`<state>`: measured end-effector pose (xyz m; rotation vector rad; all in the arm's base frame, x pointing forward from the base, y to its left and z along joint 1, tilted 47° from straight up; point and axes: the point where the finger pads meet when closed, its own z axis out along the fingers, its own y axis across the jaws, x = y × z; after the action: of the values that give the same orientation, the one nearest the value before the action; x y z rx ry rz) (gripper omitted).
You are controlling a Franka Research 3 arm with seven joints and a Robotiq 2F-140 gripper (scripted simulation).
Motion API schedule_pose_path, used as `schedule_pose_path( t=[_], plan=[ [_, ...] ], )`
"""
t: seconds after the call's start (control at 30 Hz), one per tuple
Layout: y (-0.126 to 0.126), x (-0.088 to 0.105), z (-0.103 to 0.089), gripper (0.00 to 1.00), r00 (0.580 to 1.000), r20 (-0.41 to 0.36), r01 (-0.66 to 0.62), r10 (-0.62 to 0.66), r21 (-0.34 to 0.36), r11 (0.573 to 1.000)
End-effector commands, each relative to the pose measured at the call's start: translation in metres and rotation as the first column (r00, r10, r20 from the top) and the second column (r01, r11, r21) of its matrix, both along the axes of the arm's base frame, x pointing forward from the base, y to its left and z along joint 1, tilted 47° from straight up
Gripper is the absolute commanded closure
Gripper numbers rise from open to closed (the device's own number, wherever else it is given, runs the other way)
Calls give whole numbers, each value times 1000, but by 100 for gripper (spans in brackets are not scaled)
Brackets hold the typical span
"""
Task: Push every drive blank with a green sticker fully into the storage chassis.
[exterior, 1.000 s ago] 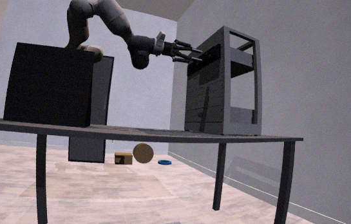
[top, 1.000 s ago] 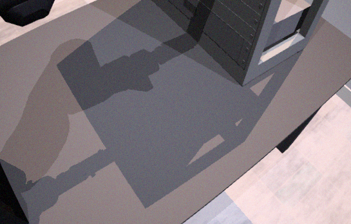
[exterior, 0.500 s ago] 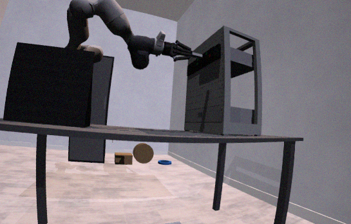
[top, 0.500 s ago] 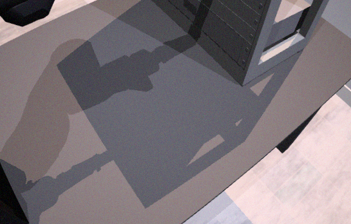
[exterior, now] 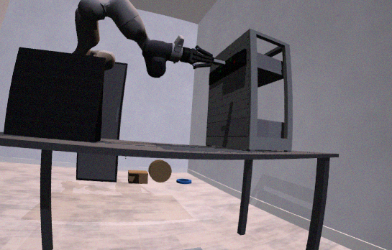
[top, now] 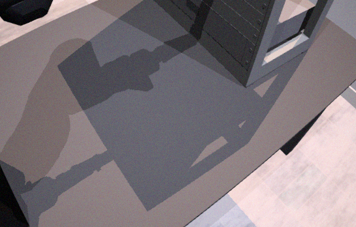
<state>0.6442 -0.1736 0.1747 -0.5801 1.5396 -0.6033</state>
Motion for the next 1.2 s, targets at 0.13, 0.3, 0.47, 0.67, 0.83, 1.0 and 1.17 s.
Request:
schedule_pose_path(
  t=[0.13,0.3,0.47,0.67,0.83,1.0,1.17],
  plan=[
    [23,-6,24,100,1000,0,3,-3,1,1000],
    [35,-9,36,100,1000,0,3,-3,1,1000],
    [49,-12,50,100,1000,0,3,-3,1,1000],
    [51,-12,51,100,1000,0,3,-3,1,1000],
    [50,1,51,100,1000,0,3,-3,1,1000],
    [50,25,50,100,1000,0,3,-3,1,1000],
    [49,26,50,100,1000,0,3,-3,1,1000]
  ],
)
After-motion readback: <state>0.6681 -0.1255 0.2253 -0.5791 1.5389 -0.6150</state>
